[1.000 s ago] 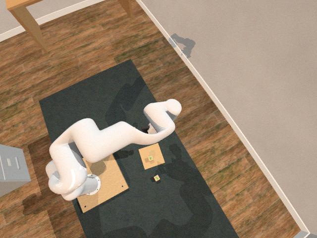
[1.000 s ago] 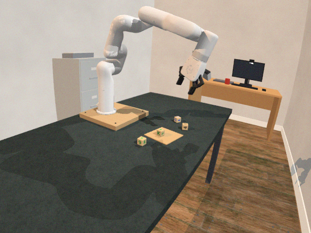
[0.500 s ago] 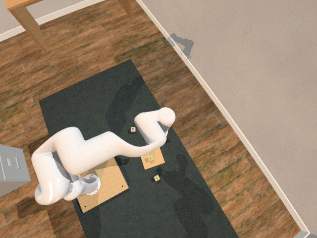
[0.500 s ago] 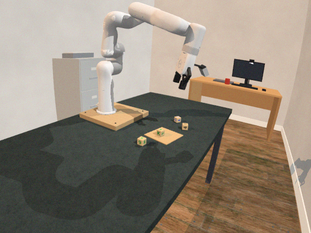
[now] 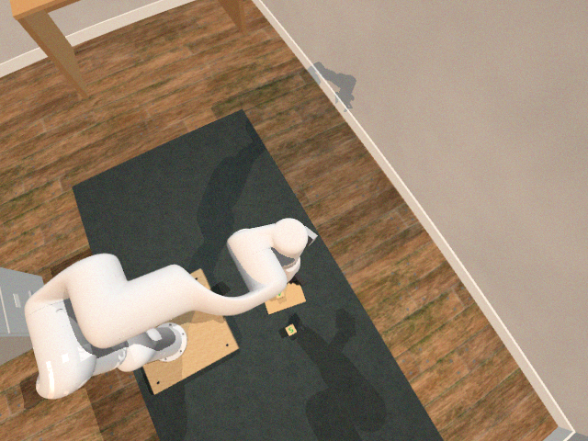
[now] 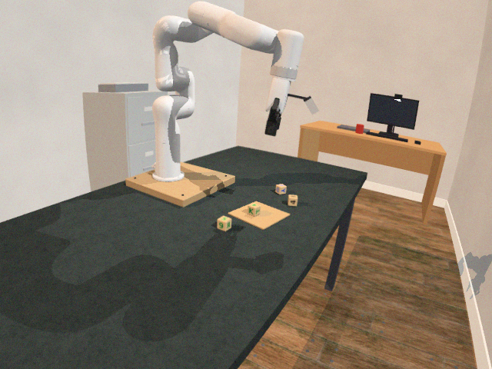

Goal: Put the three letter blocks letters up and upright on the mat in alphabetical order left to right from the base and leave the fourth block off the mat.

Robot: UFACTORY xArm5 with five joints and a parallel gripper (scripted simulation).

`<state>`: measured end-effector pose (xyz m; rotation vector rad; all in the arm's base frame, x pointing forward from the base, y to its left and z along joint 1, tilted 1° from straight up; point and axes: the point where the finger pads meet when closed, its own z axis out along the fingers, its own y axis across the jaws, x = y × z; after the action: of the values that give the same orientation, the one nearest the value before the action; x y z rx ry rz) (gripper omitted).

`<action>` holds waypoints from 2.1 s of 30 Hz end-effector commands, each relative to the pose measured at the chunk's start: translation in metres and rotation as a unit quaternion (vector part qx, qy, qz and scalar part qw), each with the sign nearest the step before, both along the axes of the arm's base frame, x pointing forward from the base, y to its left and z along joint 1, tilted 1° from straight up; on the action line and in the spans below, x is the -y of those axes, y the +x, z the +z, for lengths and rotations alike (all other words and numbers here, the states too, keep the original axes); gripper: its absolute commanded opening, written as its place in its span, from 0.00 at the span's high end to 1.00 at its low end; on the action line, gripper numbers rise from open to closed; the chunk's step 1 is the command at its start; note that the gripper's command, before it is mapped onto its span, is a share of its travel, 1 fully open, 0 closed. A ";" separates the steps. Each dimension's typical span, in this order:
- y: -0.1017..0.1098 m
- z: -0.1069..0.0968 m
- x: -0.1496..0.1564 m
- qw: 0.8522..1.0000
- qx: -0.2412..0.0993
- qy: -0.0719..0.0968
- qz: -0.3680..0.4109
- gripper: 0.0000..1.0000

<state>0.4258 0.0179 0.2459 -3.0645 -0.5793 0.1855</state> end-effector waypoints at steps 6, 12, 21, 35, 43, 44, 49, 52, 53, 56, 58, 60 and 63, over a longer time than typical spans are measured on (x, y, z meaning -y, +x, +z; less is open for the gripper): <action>-0.018 0.004 0.013 0.990 0.045 -0.008 -0.136 0.00; -0.016 -0.008 0.013 0.987 0.067 -0.005 -0.147 0.00; 0.016 -0.050 -0.005 0.996 0.091 0.004 -0.008 0.00; 0.045 -0.104 -0.030 0.978 0.121 0.008 0.168 0.00; 0.049 -0.113 -0.034 0.973 0.125 0.008 0.195 0.00; 0.049 -0.113 -0.034 0.973 0.125 0.008 0.195 0.00; 0.049 -0.113 -0.034 0.973 0.125 0.008 0.195 0.00; 0.049 -0.113 -0.034 0.973 0.125 0.008 0.195 0.00; 0.049 -0.113 -0.034 0.973 0.125 0.008 0.195 0.00; 0.049 -0.113 -0.034 0.973 0.125 0.008 0.195 0.00; 0.049 -0.113 -0.034 0.973 0.125 0.008 0.195 0.00; 0.049 -0.113 -0.034 0.973 0.125 0.008 0.195 0.00; 0.049 -0.113 -0.034 0.973 0.125 0.008 0.195 0.00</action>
<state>0.4735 0.0515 0.1312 -2.9406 -1.1866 -0.2007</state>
